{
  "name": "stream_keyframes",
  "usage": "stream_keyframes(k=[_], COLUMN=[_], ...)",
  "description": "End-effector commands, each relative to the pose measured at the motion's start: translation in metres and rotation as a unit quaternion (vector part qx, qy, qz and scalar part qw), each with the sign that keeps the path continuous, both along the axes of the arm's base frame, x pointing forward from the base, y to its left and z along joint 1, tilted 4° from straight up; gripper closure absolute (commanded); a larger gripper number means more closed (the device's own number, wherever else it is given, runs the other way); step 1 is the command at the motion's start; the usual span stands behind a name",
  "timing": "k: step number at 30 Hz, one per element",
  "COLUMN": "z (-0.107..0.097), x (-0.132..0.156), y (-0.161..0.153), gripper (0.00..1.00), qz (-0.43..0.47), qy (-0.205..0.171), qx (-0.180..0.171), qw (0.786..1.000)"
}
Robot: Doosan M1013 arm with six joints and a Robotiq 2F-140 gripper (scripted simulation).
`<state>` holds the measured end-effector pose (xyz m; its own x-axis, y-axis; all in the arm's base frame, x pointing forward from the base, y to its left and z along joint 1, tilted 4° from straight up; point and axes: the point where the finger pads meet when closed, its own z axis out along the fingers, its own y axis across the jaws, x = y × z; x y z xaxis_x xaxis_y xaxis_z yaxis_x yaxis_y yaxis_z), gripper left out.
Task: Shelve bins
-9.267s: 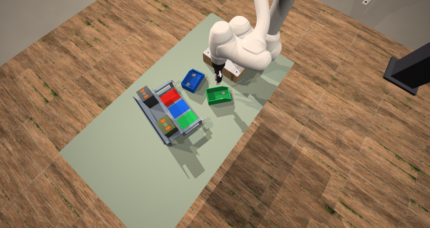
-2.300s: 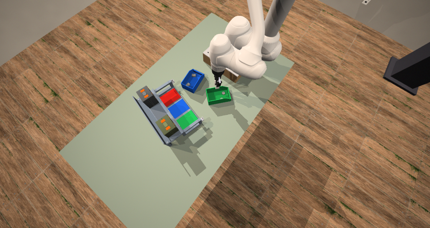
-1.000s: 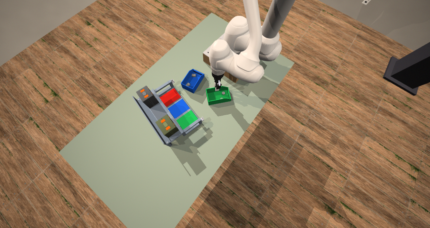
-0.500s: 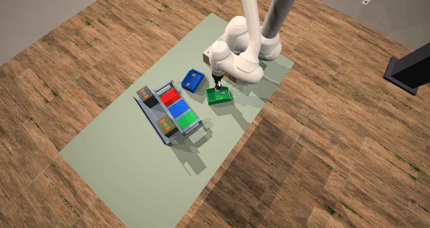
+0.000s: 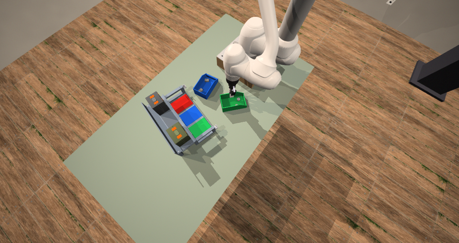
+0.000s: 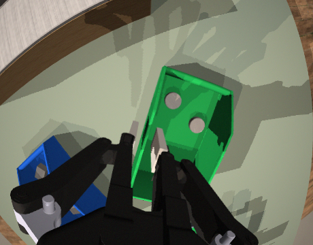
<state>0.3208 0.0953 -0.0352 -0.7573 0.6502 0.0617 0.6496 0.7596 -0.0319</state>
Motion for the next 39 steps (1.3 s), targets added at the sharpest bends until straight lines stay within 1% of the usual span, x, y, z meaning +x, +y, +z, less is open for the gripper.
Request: stream_keyframes(k=[1, 21, 22, 39], z=[-0.0028, -0.0029, -0.0029, -0.0029], x=[-0.0052, -0.0052, -0.0052, -0.0052], y=[0.0004, 0.0004, 0.0004, 0.0004], gripper=[0.76, 0.76, 0.9, 0.9], qz=[0.003, 0.003, 0.003, 0.003], qy=[0.003, 0.003, 0.003, 0.003], qx=[0.001, 0.001, 0.001, 0.001], qw=[1.0, 1.0, 1.0, 1.0])
